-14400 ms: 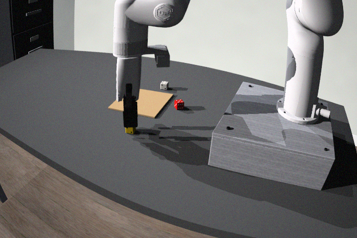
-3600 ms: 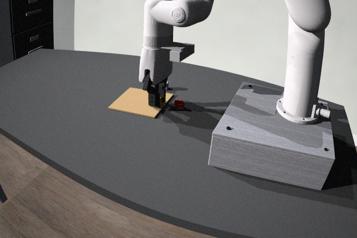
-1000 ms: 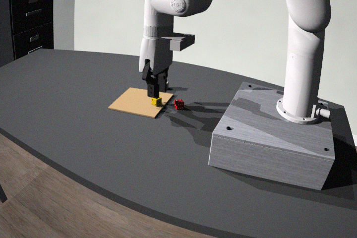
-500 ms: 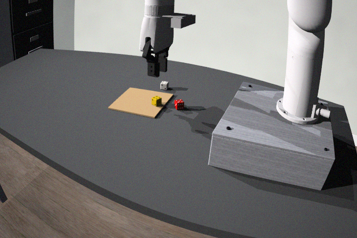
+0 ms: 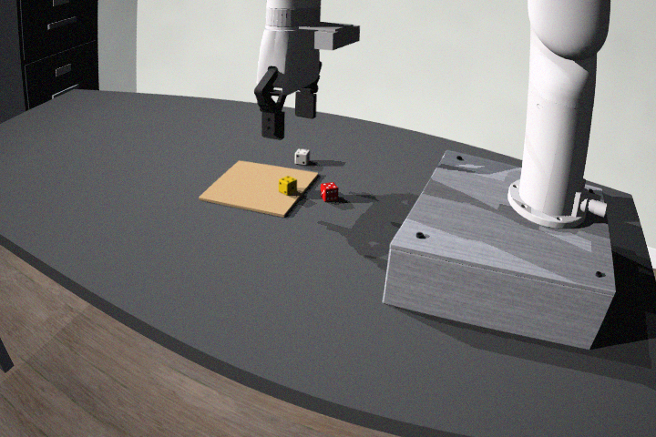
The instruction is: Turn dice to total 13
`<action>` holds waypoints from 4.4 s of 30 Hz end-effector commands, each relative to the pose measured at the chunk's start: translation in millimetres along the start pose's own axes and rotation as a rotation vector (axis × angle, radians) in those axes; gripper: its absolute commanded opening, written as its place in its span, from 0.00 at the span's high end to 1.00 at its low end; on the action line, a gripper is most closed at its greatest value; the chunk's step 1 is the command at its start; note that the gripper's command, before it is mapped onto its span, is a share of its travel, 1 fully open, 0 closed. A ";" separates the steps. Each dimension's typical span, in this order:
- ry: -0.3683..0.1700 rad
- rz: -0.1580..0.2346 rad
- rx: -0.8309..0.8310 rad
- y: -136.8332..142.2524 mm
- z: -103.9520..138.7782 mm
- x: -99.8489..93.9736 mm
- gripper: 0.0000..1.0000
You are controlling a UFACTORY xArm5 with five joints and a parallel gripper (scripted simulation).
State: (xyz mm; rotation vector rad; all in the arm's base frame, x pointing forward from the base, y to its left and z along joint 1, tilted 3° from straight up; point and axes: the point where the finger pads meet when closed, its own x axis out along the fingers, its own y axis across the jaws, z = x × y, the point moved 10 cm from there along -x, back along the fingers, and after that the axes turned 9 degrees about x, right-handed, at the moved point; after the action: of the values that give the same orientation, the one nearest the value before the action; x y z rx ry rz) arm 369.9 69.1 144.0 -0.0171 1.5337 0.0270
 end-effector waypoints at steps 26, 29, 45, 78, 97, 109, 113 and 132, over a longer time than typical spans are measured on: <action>-0.003 -0.003 0.527 -36.4 23.9 5.7 0.00; -0.003 -0.004 0.627 -43.8 27.8 7.1 0.00; -0.004 -0.008 1.170 -86.4 46.0 15.7 0.00; -0.005 -0.009 1.356 -101.9 51.0 19.0 0.64; -0.005 -0.009 1.356 -101.9 51.1 20.0 0.64; -0.005 -0.009 1.357 -101.7 51.2 27.8 0.64; -0.005 -0.009 1.357 -101.5 51.2 33.1 0.64; -0.005 -0.009 1.357 -100.8 51.5 59.2 0.64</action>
State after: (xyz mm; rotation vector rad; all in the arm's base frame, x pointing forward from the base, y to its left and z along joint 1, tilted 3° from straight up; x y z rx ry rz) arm 425.0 -29.9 89.6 1.0396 1.2869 -1.0100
